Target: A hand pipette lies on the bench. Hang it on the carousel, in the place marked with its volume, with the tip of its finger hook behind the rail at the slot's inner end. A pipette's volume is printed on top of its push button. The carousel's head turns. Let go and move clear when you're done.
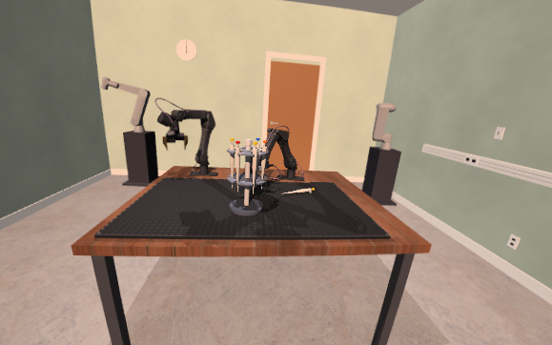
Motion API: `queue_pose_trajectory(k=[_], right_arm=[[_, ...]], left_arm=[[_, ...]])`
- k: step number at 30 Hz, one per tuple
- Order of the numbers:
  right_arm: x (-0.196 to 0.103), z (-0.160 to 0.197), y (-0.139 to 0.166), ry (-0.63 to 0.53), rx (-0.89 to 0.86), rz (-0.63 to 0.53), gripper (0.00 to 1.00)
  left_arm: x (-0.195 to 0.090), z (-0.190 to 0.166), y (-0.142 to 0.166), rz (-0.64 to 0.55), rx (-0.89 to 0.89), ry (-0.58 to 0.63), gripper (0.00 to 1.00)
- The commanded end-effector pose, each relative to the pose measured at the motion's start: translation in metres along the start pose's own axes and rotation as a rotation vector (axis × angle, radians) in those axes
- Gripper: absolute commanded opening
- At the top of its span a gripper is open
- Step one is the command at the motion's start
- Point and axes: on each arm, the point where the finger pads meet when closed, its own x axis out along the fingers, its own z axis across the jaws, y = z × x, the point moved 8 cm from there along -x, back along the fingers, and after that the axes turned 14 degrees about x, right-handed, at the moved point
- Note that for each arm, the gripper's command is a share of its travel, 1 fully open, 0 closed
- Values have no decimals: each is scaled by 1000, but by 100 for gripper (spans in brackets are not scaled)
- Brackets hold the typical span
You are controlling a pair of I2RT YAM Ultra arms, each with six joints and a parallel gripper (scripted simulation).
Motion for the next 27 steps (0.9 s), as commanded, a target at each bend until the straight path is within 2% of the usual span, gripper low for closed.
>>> queue_pose_trajectory(k=[1, 5, 9, 17, 21, 27], right_arm=[[-3, -2, -6, -1, -14, -27, 100], [-3, -2, -6, -1, -14, -27, 100], [-3, -2, -6, -1, -14, -27, 100], [-3, -2, -6, -1, -14, -27, 100], [-3, -2, -6, -1, -14, -27, 100], [-3, -2, -6, -1, -14, -27, 100]], left_arm=[[2, -7, -2, 0, -5, 8, 0], [2, -7, -2, 0, -5, 8, 0], [2, -4, -24, 130, -5, 50, 0], [3, 0, -31, 133, 3, 37, 0], [5, 1, -46, 250, -2, 82, 0], [8, 6, -52, 254, 6, 64, 0]])
